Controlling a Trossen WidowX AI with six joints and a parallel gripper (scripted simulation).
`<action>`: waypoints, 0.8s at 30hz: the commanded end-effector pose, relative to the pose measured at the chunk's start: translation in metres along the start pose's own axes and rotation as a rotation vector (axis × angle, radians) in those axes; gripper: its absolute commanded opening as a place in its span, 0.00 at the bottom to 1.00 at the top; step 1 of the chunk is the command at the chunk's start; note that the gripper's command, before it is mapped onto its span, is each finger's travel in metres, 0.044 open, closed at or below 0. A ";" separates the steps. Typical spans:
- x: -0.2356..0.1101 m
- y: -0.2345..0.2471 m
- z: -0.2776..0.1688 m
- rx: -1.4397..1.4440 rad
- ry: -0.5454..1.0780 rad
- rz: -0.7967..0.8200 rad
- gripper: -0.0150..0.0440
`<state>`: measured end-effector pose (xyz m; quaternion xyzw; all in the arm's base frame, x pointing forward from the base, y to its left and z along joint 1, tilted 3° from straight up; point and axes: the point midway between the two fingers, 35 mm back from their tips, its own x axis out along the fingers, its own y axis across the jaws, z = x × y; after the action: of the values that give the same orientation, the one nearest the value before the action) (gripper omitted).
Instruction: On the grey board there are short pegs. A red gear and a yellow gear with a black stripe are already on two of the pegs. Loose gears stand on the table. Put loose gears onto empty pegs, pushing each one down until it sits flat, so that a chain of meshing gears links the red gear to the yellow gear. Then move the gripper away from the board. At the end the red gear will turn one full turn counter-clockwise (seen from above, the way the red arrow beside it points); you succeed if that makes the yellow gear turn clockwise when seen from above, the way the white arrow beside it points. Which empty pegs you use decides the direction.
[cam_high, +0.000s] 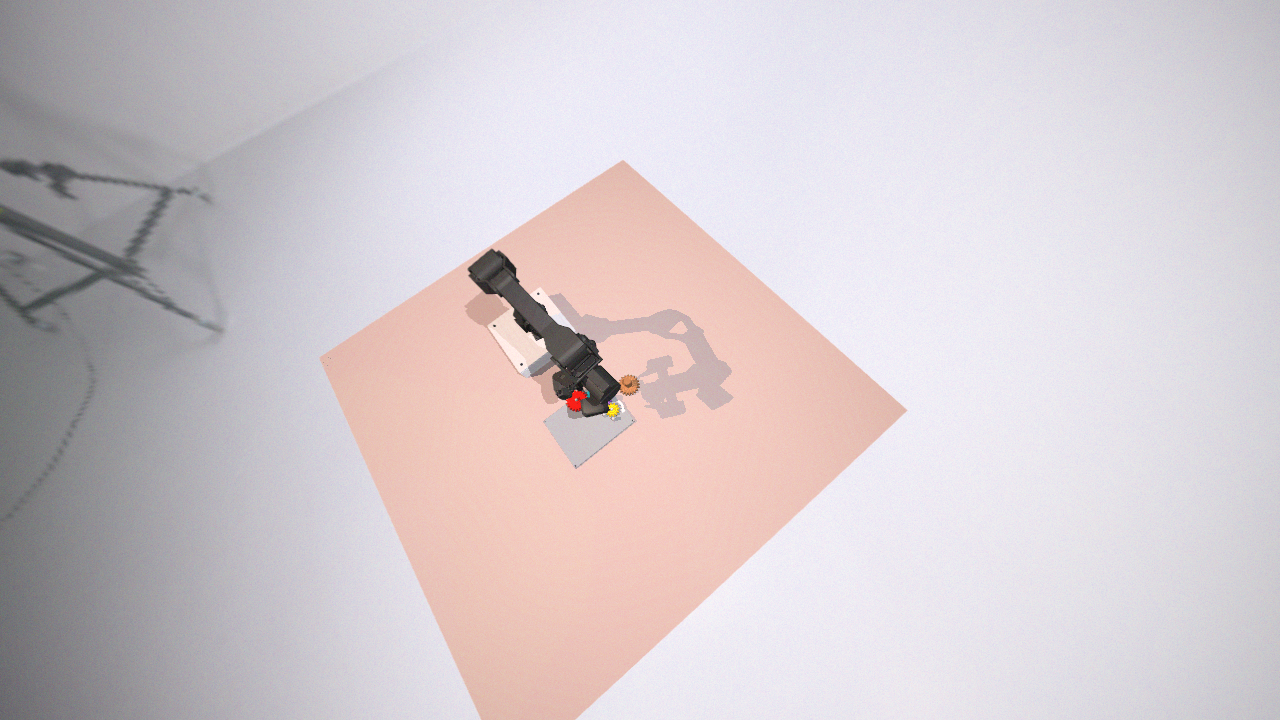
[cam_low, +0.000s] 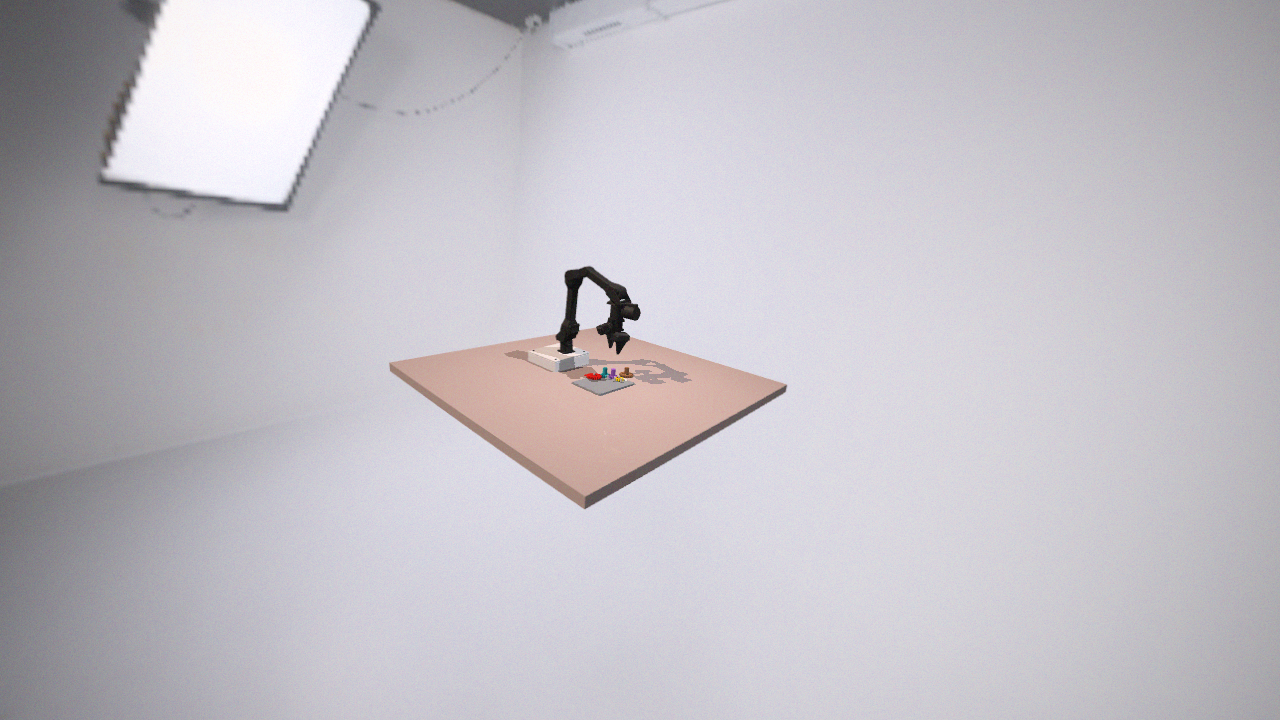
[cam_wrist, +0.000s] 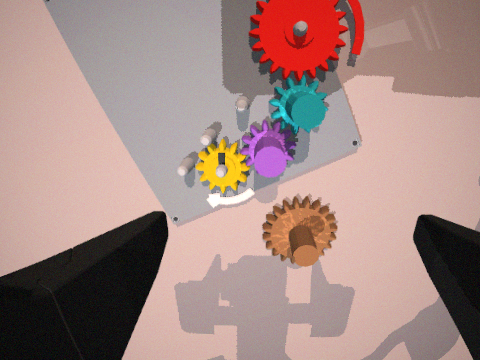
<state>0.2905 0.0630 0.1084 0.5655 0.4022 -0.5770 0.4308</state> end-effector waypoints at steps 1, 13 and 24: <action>-0.001 0.000 0.000 0.003 0.002 0.003 1.00; -0.026 -0.078 -0.103 -0.033 0.019 0.002 1.00; -0.043 -0.179 -0.160 0.003 0.015 -0.013 1.00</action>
<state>0.1734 0.2673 0.1422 0.5658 0.4173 -0.5675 0.4286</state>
